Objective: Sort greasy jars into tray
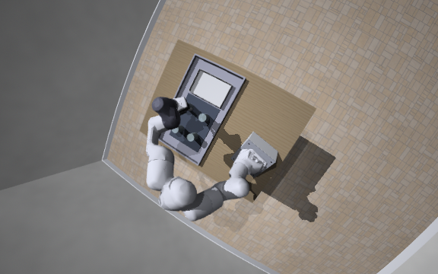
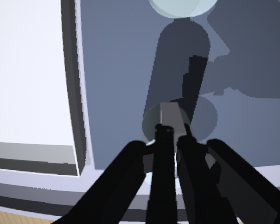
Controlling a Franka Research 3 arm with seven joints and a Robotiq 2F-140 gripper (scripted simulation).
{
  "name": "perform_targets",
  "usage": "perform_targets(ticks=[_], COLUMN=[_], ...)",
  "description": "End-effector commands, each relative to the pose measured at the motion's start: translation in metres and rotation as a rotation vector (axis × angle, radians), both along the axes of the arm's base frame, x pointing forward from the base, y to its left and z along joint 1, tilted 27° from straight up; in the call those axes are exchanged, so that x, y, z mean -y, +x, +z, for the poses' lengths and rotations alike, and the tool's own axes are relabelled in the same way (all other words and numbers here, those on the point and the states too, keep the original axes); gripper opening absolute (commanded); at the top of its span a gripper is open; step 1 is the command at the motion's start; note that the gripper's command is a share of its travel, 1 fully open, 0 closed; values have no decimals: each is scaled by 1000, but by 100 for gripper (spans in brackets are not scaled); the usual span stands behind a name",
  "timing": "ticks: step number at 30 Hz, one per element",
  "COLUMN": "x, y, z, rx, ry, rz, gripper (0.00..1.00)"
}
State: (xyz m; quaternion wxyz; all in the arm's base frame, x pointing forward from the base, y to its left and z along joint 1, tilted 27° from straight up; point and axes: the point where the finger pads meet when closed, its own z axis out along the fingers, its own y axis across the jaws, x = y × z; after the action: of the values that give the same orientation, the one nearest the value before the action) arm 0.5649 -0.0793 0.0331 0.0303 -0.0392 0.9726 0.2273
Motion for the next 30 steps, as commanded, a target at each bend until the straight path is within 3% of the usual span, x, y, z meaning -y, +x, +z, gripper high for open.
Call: perform_targets(ticks=[1,30], x=[-2,-1], y=[-1,3], z=[0,2], rx=[-7,-7], ry=[1,1], rz=[1,1], gripper=[0,0])
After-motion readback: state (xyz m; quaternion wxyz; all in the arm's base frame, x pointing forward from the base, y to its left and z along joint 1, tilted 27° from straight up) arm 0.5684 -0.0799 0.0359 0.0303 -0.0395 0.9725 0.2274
